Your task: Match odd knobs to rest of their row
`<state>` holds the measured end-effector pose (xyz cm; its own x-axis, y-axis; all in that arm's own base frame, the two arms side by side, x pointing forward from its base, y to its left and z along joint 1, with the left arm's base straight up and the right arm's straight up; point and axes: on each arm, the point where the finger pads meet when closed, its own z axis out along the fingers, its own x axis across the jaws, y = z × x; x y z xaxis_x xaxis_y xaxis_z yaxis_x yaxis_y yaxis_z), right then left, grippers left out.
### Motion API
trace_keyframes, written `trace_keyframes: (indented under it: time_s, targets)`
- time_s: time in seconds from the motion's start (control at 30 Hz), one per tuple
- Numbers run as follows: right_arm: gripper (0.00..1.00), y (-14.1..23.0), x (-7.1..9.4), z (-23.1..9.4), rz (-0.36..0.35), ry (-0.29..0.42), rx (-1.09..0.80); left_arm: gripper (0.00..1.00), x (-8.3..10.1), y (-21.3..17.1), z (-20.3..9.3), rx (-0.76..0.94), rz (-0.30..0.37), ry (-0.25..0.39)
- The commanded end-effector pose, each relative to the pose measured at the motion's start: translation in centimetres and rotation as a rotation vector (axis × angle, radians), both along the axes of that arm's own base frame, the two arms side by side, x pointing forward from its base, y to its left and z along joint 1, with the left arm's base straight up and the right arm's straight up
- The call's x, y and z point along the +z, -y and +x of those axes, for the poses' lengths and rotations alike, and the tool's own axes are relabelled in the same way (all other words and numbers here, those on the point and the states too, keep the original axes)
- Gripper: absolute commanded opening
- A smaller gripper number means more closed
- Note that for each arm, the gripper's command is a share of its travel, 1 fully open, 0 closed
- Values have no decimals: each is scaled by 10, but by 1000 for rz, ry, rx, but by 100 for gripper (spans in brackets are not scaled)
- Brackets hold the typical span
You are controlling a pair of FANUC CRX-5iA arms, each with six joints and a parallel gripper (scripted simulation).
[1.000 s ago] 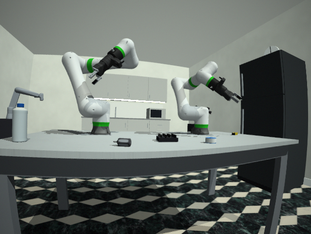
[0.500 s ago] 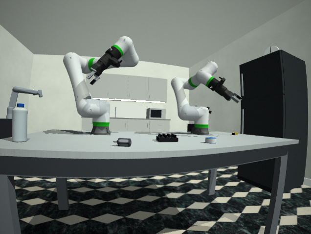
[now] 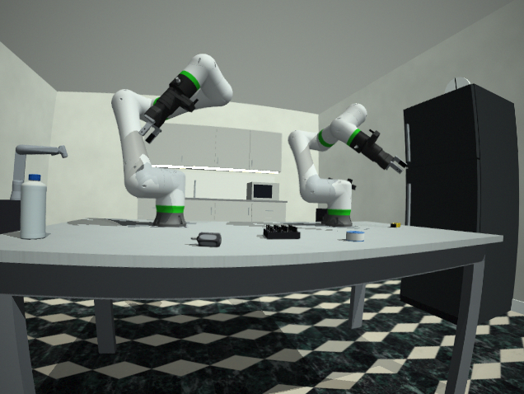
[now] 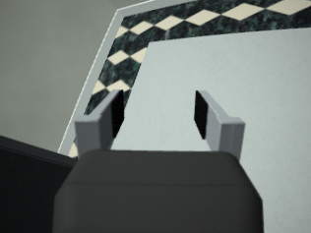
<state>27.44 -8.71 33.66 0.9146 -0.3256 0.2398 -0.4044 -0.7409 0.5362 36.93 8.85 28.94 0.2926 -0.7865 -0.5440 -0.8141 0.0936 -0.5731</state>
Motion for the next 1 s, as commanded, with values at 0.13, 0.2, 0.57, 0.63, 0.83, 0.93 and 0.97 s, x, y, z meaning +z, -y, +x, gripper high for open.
trace_keyframes:
  time_s: [0.13,0.2,0.57,0.63,0.83,0.93,0.97]
  targets:
    - [100,15,-2,-3,40,-81,0,100,1,0,0,0,0,1]
    - [100,21,-3,-4,56,-106,1,100,1,0,0,0,0,1]
    - [100,50,-7,-9,146,-214,11,100,1,0,0,0,0,1]
    - [100,57,-8,-10,170,-235,14,100,1,0,0,0,0,1]
    - [100,82,-11,-15,248,-289,30,100,1,0,0,0,0,1]
    - [100,96,-12,-19,290,-309,40,100,1,0,0,0,0,1]
    - [100,101,-13,-20,304,-315,44,100,1,0,0,0,0,1]
